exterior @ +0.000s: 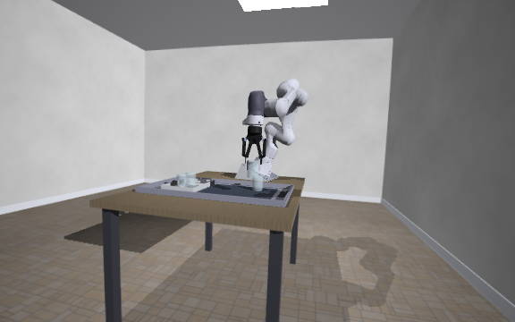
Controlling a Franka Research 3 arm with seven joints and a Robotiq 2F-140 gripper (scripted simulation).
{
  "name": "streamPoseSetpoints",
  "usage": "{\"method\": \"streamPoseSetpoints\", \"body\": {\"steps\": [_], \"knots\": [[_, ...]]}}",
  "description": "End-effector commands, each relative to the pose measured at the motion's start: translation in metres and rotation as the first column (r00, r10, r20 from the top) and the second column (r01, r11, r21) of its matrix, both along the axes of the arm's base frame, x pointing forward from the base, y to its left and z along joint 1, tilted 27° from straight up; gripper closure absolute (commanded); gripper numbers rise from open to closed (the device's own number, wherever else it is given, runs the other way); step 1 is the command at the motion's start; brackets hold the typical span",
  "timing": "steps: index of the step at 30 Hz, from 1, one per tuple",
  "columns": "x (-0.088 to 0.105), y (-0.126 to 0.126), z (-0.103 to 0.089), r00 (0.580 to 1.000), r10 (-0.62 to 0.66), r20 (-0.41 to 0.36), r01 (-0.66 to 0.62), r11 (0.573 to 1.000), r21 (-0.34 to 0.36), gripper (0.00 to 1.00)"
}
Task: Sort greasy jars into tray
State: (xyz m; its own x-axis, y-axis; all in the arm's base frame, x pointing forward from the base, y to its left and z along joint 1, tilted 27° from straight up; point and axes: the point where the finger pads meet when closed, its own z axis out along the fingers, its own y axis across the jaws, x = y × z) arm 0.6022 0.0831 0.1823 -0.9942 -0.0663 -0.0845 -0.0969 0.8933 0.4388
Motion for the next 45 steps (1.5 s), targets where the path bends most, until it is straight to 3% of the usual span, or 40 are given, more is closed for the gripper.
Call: {"method": "streamPoseSetpoints", "body": {"steps": [1, 19, 45], "knots": [[-0.004, -0.004, 0.006, 1.0, -0.003, -0.015, 0.003, 1.0, 0.001, 1.0], [-0.005, -0.023, 0.044, 1.0, -0.003, -0.015, 0.003, 1.0, 0.001, 1.0], [-0.031, -0.09, 0.009, 1.0, -0.003, -0.015, 0.003, 1.0, 0.001, 1.0]]}}
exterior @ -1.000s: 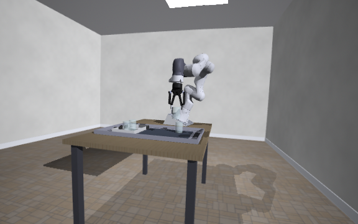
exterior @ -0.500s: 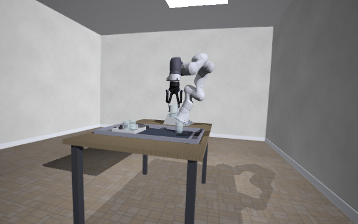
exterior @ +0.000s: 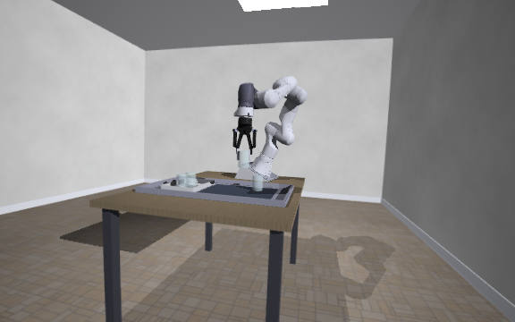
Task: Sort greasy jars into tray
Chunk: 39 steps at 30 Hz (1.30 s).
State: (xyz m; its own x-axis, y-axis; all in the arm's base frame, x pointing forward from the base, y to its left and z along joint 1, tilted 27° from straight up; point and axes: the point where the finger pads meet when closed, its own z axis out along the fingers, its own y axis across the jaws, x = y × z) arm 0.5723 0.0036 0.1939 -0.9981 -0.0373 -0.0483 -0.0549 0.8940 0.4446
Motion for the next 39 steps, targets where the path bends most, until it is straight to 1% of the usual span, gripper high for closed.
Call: {"method": "streamPoseSetpoints", "body": {"steps": [1, 4, 6, 21, 23, 38, 39], "knots": [[-0.002, -0.013, -0.004, 0.999, 0.026, 0.022, -0.026, 1.0, -0.002, 1.0], [-0.005, -0.022, -0.008, 0.999, 0.026, 0.022, -0.026, 1.0, -0.002, 1.0], [-0.005, -0.022, -0.008, 0.999, 0.026, 0.022, -0.026, 1.0, -0.002, 1.0], [-0.022, -0.063, -0.03, 0.999, 0.026, 0.022, -0.026, 1.0, -0.002, 1.0], [-0.022, -0.063, -0.03, 0.999, 0.026, 0.022, -0.026, 1.0, -0.002, 1.0], [-0.038, -0.105, -0.051, 0.999, 0.026, 0.022, -0.026, 1.0, -0.002, 1.0], [-0.038, -0.105, -0.051, 0.999, 0.026, 0.022, -0.026, 1.0, -0.002, 1.0]]}}
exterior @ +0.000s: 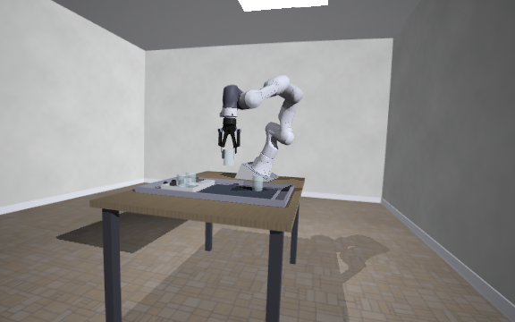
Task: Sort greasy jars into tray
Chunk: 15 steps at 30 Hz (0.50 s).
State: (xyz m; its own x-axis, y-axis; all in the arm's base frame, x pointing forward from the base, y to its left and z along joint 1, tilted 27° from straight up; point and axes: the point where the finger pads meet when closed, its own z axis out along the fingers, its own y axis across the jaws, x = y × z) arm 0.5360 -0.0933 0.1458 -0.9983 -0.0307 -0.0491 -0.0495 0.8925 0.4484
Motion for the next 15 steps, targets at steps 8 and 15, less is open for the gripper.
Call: {"method": "streamPoseSetpoints", "body": {"steps": [8, 15], "knots": [[-0.009, -0.028, -0.013, 0.999, 0.032, 0.021, -0.032, 0.999, -0.007, 1.0], [-0.016, -0.047, -0.023, 0.999, 0.032, 0.021, -0.032, 0.999, -0.007, 1.0]]}}
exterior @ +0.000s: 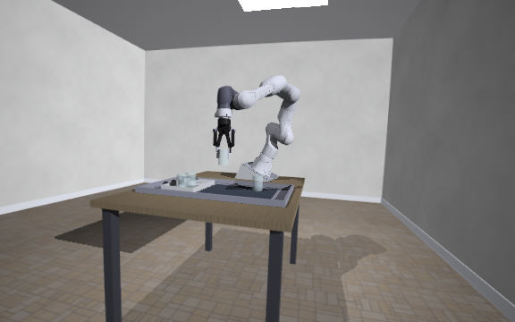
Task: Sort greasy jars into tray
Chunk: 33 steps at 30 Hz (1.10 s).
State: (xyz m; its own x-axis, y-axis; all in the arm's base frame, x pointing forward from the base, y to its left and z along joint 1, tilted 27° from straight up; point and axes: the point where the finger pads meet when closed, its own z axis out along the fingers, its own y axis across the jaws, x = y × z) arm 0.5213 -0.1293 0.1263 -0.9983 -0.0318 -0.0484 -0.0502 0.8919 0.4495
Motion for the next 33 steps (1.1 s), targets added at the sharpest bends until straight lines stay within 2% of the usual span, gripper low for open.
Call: {"method": "streamPoseSetpoints", "body": {"steps": [1, 33], "knots": [[-0.003, -0.014, -0.005, 0.999, 0.031, 0.022, -0.031, 0.999, -0.008, 1.0], [-0.033, -0.092, -0.045, 0.999, 0.031, 0.022, -0.031, 0.999, -0.008, 1.0]]}}
